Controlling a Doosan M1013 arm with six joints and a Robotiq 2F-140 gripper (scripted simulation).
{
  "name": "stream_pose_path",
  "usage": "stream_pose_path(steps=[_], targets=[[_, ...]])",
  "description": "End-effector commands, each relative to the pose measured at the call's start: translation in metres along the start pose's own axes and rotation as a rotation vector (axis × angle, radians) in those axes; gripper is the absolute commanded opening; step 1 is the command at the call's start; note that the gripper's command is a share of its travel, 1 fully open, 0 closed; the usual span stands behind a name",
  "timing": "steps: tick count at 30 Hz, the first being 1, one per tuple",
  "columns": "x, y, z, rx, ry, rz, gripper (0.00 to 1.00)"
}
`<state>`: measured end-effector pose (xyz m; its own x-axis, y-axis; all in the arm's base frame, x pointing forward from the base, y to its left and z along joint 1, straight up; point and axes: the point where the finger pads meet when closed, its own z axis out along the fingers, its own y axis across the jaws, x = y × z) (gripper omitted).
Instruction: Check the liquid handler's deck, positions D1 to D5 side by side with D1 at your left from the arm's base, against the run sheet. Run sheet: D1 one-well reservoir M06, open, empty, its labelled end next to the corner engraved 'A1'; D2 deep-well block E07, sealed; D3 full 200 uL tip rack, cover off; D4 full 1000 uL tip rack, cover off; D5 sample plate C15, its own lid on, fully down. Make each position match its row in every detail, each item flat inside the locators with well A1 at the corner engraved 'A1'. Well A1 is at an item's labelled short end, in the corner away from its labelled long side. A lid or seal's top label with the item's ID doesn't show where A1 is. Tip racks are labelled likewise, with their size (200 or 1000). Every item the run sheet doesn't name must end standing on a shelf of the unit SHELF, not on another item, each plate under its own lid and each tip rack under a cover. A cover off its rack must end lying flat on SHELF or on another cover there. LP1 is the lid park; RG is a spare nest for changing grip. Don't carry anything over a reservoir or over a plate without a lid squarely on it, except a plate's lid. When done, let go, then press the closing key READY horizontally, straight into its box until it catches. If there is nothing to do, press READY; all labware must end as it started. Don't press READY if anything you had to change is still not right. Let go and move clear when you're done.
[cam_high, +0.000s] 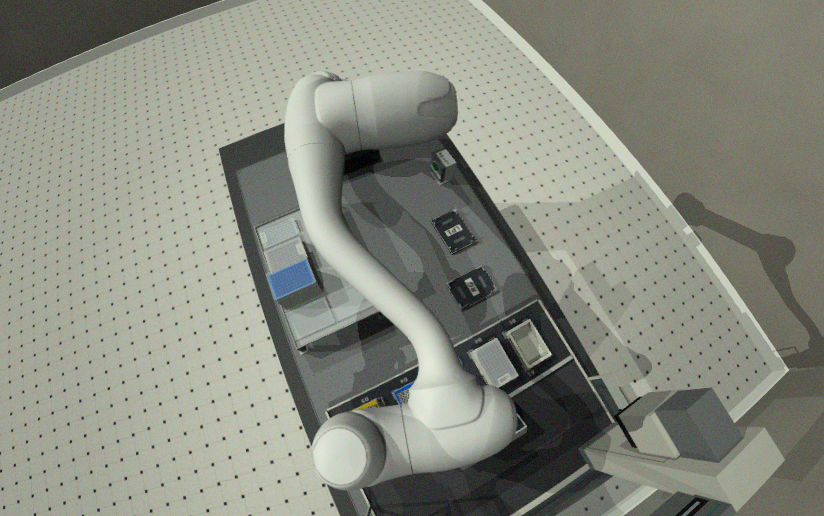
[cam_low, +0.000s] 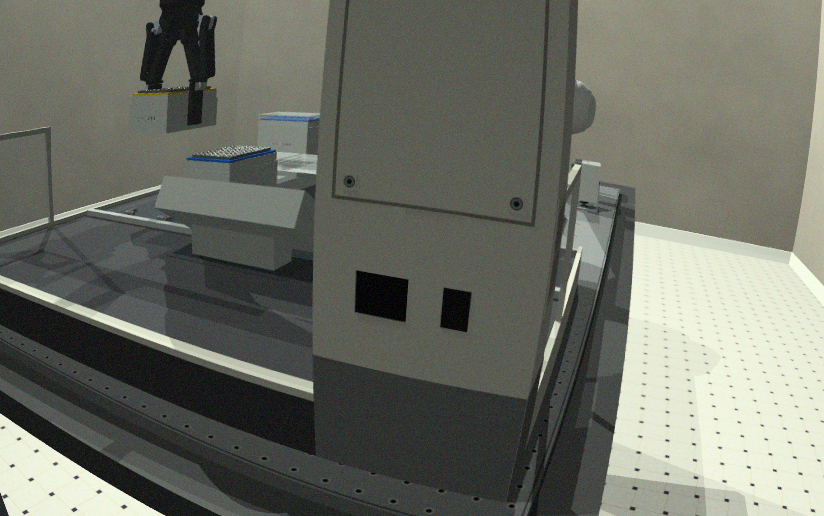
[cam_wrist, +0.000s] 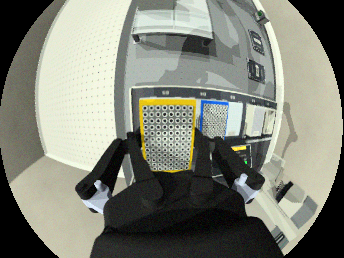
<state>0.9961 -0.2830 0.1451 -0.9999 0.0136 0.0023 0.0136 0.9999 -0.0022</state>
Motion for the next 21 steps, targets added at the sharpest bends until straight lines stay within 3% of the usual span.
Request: stream_pose_path(steps=[1,21], targets=[[0.0,0.0,-0.006,0.0,-0.002,0.0,0.1],[0.0,0.0,-0.036,0.0,-0.002,0.0,0.1]])
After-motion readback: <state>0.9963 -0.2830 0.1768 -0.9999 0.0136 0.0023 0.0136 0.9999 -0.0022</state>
